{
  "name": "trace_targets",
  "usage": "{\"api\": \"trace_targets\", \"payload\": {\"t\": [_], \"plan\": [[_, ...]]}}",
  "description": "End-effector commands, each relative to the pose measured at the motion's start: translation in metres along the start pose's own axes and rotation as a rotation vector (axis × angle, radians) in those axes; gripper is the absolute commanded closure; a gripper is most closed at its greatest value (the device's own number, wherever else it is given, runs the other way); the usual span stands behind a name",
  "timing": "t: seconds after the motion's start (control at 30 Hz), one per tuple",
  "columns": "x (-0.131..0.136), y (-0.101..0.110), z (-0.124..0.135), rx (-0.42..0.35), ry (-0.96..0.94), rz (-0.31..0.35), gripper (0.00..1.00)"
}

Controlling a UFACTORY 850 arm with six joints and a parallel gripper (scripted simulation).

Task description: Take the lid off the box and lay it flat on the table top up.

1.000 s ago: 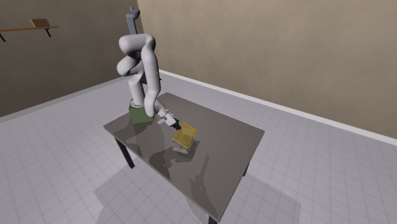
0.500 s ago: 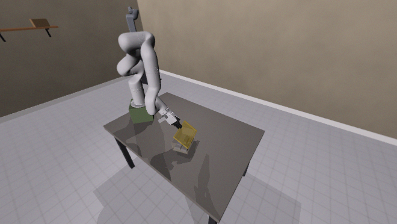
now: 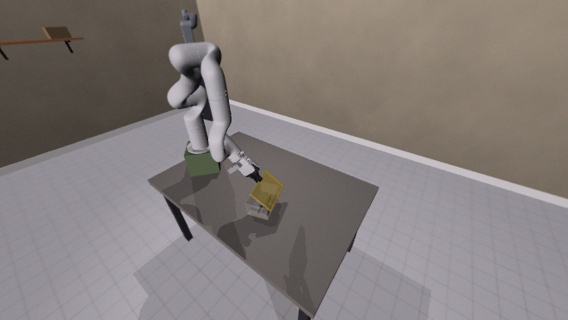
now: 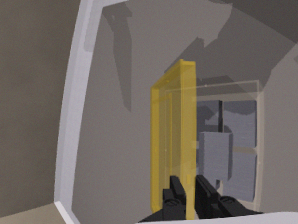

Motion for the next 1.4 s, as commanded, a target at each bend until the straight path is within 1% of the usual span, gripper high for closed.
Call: {"api": "trace_targets", "payload": {"t": [0.0, 0.23, 0.47, 0.57, 1.37], "plan": [[-0.007, 0.001, 0.000, 0.000, 0.000, -0.001, 1.00], [-0.010, 0.001, 0.000, 0.000, 0.000, -0.001, 1.00], [-0.033, 0.001, 0.000, 0.000, 0.000, -0.001, 1.00], [-0.039, 0.001, 0.000, 0.000, 0.000, -0.001, 1.00], [-0.038, 0.002, 0.005, 0.000, 0.000, -0.001, 1.00]]}}
Point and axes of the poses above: the point where the finger pads meet when closed, its own y axis back along the fingers, its own x axis across the jaws, z = x × y, the point moved 6 cm from there along y, back along the fingers, and after that the axes turned 1 degree about -y, right-handed, at the moved point
